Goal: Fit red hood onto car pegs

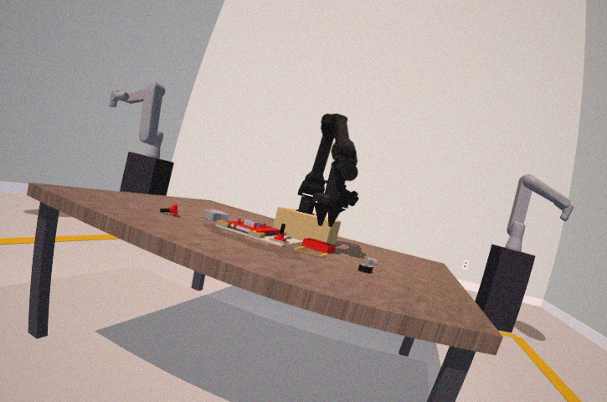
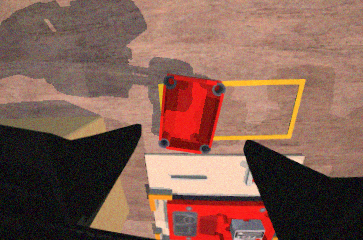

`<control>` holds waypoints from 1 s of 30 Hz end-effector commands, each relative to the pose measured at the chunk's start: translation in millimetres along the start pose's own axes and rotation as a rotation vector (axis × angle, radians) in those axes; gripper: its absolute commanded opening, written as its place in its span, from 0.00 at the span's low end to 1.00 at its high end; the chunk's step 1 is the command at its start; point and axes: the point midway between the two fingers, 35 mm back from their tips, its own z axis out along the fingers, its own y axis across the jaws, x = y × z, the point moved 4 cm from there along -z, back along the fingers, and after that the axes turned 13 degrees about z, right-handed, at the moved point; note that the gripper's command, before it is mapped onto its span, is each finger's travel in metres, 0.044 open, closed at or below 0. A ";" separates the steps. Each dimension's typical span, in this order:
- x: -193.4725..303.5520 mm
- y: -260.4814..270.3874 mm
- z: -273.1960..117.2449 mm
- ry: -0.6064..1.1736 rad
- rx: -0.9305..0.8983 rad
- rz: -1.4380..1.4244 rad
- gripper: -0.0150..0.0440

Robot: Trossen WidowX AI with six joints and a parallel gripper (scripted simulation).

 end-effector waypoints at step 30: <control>2.4 1.1 29.9 0.006 -0.001 0.004 1.00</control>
